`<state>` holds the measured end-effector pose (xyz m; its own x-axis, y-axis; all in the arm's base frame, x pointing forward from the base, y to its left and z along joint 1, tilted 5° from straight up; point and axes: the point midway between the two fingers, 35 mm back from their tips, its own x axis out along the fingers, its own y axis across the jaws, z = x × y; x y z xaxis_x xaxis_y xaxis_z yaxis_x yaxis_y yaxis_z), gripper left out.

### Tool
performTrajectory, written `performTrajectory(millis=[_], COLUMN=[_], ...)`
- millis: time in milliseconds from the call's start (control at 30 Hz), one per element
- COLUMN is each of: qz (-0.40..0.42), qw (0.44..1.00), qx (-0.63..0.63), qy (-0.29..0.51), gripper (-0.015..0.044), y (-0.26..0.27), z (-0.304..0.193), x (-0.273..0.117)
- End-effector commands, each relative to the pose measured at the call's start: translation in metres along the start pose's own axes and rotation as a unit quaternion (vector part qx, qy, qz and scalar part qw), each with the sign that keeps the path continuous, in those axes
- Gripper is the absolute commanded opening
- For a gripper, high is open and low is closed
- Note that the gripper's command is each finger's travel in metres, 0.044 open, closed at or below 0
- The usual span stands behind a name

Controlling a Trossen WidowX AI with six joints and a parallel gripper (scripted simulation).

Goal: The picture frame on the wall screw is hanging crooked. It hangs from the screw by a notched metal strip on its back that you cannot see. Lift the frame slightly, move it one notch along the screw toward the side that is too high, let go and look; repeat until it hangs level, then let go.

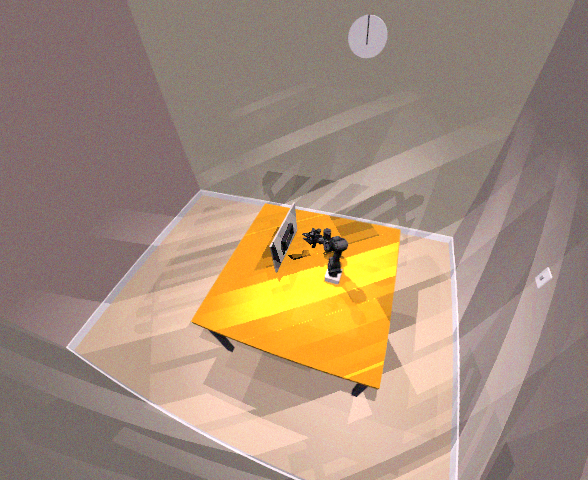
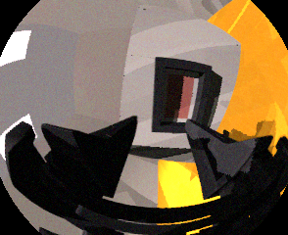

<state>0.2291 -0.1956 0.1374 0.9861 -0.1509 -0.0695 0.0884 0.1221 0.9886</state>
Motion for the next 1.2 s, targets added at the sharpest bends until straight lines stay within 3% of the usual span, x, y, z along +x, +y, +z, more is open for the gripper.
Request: performTrajectory(millis=[0, 233, 1167], qz=[0.001, 0.005, 0.005], qw=[1.0, 1.0, 1.0], qx=[0.0, 0.0, 0.0], qy=[0.0, -0.001, -0.001], gripper=[0.026, 0.026, 0.026], y=[0.002, 0.002, 0.003], z=[0.003, 0.0, 0.001], x=[0.016, 0.077, 0.095])
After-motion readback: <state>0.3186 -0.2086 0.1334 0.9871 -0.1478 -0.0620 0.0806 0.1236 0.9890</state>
